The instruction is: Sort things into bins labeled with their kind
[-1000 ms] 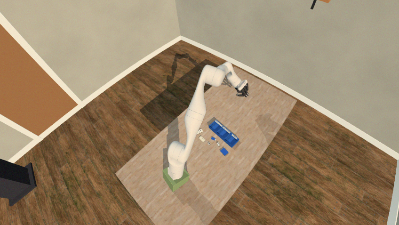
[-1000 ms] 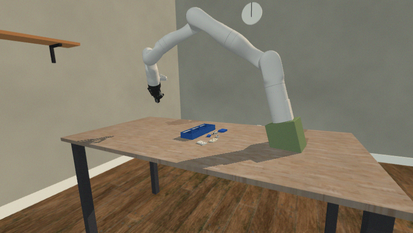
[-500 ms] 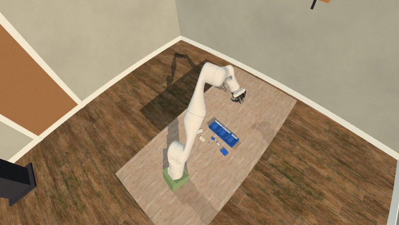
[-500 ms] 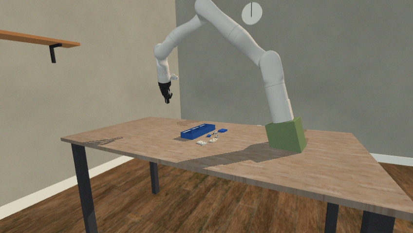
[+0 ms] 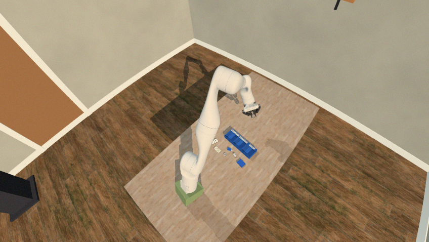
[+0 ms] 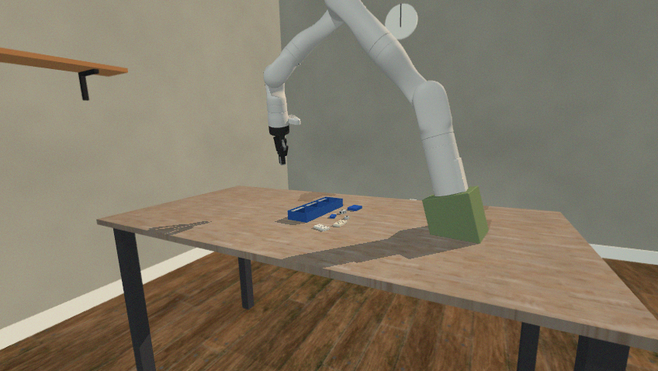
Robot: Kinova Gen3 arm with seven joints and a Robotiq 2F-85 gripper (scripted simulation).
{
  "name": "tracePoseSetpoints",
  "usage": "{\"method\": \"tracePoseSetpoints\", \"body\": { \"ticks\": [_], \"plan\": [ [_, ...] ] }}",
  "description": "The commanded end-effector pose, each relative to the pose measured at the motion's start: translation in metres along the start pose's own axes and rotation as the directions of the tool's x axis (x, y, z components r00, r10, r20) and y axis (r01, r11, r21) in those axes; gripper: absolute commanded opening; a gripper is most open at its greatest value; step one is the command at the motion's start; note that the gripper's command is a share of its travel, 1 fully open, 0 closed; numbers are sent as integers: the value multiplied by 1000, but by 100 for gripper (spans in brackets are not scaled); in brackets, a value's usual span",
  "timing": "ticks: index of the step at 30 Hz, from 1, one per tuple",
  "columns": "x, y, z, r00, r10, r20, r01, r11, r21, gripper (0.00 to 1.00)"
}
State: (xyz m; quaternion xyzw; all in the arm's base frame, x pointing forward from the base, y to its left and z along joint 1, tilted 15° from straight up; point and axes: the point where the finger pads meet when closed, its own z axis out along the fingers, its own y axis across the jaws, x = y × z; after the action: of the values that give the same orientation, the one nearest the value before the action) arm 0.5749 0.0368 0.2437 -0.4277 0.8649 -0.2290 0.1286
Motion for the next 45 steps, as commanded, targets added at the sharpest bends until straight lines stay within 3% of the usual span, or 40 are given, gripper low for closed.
{"method": "tracePoseSetpoints", "body": {
  "ticks": [1,3,5,8,11,15,17,20,23,25,27,29,32,34,37,40,45],
  "plan": [
    [14,13,-10,995,95,23,-94,995,-34,9],
    [21,17,-11,995,98,19,-97,995,-32,9],
    [29,31,-15,982,185,22,-183,980,-77,9],
    [40,42,-18,979,204,20,-202,976,-83,9],
    [55,61,-24,951,310,10,-306,943,-132,9],
    [59,68,-26,951,309,10,-305,943,-132,9],
    [70,80,-29,918,396,-6,-392,905,-168,9],
    [79,93,-33,911,412,-9,-407,896,-176,9],
    [95,112,-39,858,512,-38,-508,835,-212,9],
    [99,119,-41,860,509,-36,-505,836,-214,9],
    [110,131,-44,807,588,-65,-584,776,-237,9],
    [119,145,-48,796,601,-71,-598,764,-244,9],
    [118,145,-48,797,600,-70,-597,764,-244,9],
    [130,157,-51,734,671,-104,-671,694,-260,9],
    [138,172,-56,723,682,-110,-682,681,-267,9],
    [155,190,-60,633,758,-155,-765,582,-276,9],
    [159,196,-62,648,747,-148,-753,598,-275,9]
  ]
}}
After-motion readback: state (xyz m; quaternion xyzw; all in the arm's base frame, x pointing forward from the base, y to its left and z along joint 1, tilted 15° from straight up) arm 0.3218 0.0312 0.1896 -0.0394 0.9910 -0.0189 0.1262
